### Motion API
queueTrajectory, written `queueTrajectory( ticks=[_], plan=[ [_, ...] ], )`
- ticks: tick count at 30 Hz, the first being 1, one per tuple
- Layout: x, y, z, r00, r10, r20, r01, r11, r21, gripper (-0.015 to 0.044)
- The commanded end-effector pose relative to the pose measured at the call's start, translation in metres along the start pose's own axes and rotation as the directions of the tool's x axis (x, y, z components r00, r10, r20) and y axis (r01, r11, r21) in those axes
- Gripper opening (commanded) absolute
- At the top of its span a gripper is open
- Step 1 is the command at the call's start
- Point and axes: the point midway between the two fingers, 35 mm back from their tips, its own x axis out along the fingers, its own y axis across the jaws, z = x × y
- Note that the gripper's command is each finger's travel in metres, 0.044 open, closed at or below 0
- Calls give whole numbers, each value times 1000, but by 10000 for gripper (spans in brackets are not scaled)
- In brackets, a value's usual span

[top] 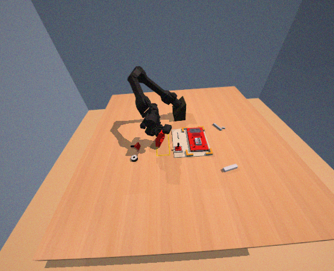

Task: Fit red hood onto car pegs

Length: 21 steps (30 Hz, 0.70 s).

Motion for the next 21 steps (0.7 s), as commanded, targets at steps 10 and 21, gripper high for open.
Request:
queueTrajectory(
  ticks=[10,21],
  plan=[
    [0,12,2,1000,2,3,-2,1000,5,0],
    [0,21,2,1000,3,2,-3,1000,6,0]
  ],
)
